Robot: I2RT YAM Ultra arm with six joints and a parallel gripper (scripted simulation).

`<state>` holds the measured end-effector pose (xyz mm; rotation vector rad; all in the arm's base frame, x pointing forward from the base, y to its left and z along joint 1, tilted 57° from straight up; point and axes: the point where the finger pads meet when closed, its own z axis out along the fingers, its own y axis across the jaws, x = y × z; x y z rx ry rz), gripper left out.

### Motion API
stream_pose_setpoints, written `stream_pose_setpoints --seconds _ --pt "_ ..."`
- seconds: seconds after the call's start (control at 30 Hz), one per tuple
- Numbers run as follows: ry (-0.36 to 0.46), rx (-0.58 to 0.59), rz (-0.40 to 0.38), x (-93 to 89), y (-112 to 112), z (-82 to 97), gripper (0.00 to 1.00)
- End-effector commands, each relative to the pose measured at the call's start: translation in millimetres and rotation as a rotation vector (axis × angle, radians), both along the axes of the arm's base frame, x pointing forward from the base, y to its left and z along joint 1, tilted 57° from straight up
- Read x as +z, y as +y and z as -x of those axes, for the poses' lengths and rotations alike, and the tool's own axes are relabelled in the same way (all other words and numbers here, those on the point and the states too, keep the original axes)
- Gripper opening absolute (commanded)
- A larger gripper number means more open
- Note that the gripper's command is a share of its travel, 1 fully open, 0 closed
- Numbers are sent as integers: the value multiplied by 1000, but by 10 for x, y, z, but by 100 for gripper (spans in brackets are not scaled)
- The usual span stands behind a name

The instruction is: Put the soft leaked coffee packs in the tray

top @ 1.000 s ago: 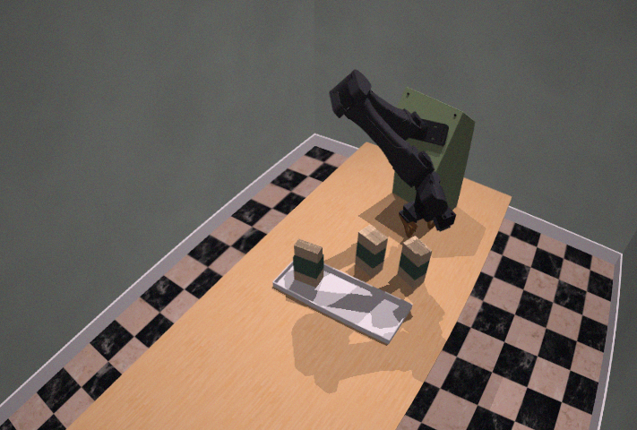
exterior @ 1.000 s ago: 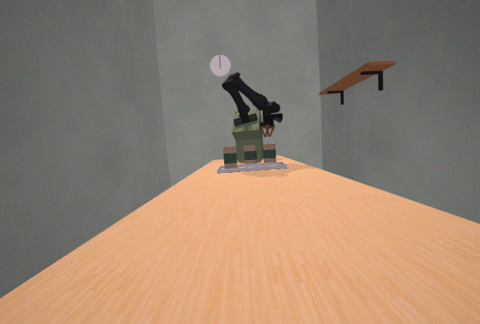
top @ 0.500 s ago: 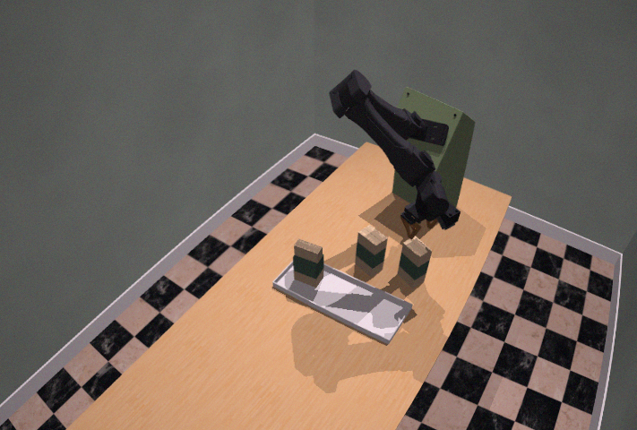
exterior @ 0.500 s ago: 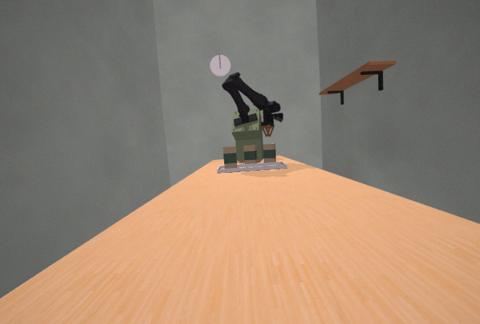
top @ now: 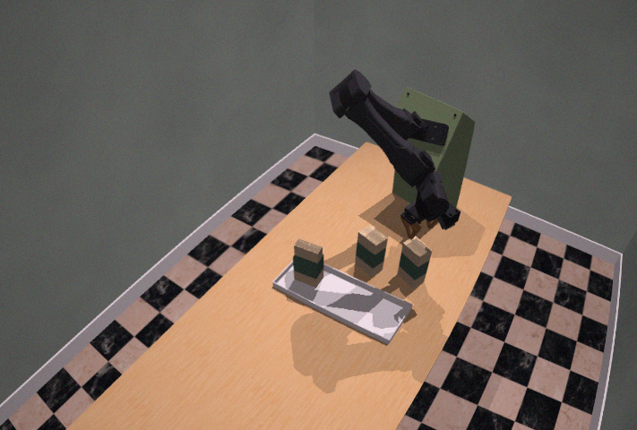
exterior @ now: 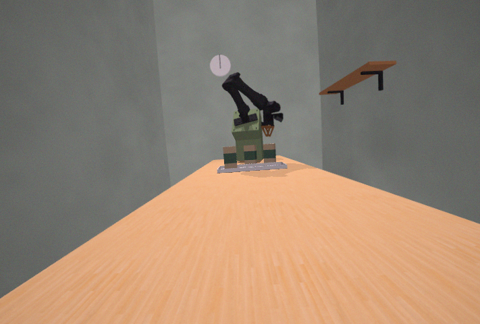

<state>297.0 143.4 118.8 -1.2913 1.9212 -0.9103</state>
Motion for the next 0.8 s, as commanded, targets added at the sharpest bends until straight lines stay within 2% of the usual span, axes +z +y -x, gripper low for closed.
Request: stream_pose_setpoints --seconds 0.0,0.6,0.67,0.7,0.77 --pt "-26 28 -25 99 124 -14 79" --pt "-25 28 -24 93 123 -13 79" --pt "1 31 -1 -29 98 -1 79" --pt "13 11 13 -100 -1 -17 79" --pt "14 12 14 -143 -19 -67 79"
